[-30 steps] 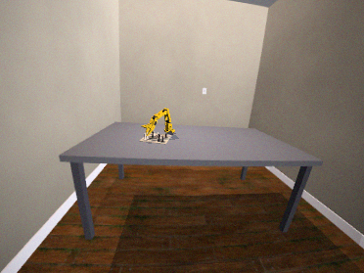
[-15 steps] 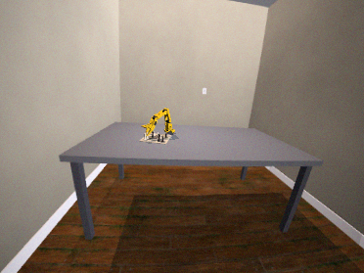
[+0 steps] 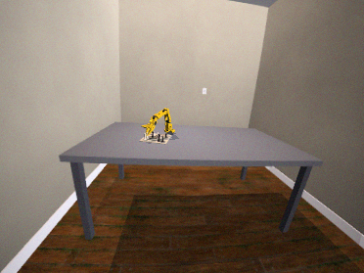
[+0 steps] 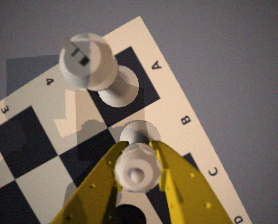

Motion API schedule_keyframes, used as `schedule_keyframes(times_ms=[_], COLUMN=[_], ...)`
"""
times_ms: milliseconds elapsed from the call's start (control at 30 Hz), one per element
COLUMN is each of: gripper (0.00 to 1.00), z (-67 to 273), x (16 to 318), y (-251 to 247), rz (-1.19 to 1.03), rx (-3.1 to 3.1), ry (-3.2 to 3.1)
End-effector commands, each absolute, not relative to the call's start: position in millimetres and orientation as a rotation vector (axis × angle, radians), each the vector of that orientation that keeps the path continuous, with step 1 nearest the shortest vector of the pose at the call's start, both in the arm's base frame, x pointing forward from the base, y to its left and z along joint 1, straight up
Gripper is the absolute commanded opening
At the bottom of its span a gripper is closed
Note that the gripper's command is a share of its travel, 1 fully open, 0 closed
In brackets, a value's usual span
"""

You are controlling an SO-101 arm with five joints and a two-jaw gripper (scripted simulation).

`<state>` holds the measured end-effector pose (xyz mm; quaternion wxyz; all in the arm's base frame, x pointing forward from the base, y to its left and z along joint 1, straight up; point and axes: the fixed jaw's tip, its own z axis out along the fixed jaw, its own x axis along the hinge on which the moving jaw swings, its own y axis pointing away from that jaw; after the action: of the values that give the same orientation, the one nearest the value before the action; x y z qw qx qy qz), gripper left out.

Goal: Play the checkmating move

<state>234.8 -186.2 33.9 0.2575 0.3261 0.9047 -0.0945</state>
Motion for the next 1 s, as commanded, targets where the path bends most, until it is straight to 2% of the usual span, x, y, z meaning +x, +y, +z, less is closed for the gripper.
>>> schedule_keyframes(times_ms=[0, 967], gripper=[0.0, 0.0], z=[41, 99], x=[231, 230], y=[-188, -187], rz=[-0.262, -0.262], rx=[0.895, 0.895], ry=[2.451, 2.451])
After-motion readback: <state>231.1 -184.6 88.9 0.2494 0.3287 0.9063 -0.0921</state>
